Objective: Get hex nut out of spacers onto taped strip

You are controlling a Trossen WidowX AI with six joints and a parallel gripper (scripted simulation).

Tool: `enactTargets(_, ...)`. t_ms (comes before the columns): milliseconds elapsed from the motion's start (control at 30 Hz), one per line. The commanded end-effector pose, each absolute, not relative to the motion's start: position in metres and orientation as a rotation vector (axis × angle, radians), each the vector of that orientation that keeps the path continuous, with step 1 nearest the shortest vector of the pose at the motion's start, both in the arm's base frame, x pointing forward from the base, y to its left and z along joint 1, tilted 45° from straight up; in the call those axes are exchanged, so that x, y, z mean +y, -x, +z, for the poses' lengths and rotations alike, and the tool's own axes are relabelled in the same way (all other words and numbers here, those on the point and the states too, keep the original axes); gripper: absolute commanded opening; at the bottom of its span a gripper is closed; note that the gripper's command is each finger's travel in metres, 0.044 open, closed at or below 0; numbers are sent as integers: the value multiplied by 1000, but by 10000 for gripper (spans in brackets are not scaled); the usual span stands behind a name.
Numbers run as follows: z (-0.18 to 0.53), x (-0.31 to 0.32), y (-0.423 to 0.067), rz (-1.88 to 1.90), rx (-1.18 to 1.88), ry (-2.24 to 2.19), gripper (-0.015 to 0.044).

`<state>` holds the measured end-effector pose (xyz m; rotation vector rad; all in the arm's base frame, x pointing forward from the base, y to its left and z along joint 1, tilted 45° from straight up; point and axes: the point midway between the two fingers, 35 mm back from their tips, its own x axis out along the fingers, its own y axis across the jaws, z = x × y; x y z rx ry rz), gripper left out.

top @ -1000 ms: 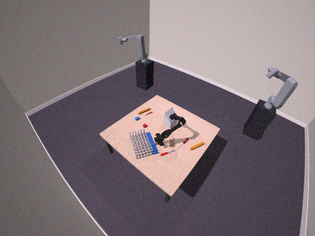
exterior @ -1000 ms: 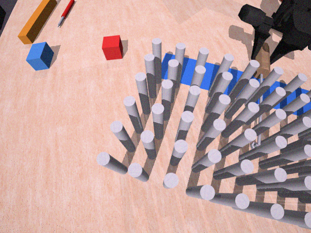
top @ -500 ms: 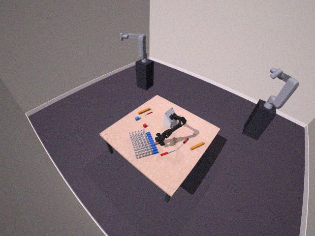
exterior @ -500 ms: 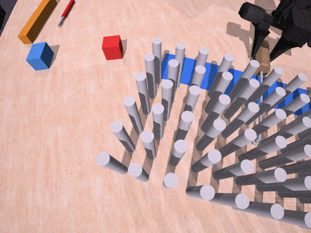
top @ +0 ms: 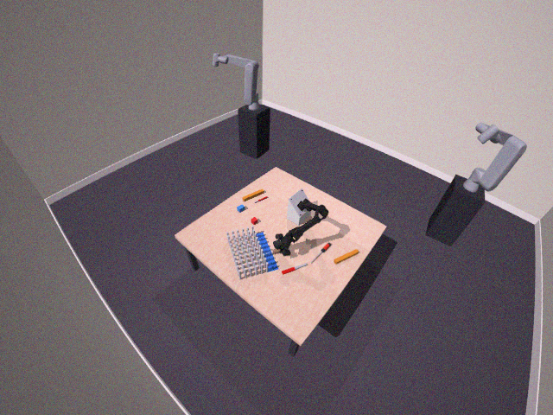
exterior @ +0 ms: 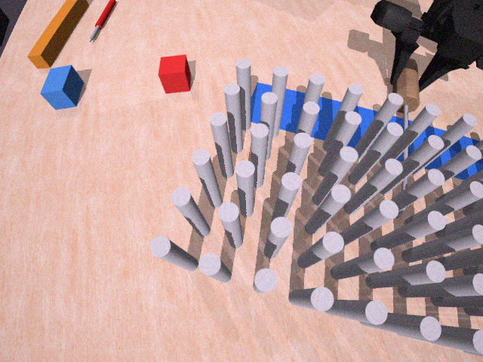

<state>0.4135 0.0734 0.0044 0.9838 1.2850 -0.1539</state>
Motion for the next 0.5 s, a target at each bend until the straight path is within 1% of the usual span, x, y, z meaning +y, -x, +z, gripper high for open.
enactTargets(0, 7, 75, -411, -152, 1283, -987, 0)
enactTargets(467, 10, 80, -403, -152, 1284, -988, 0)
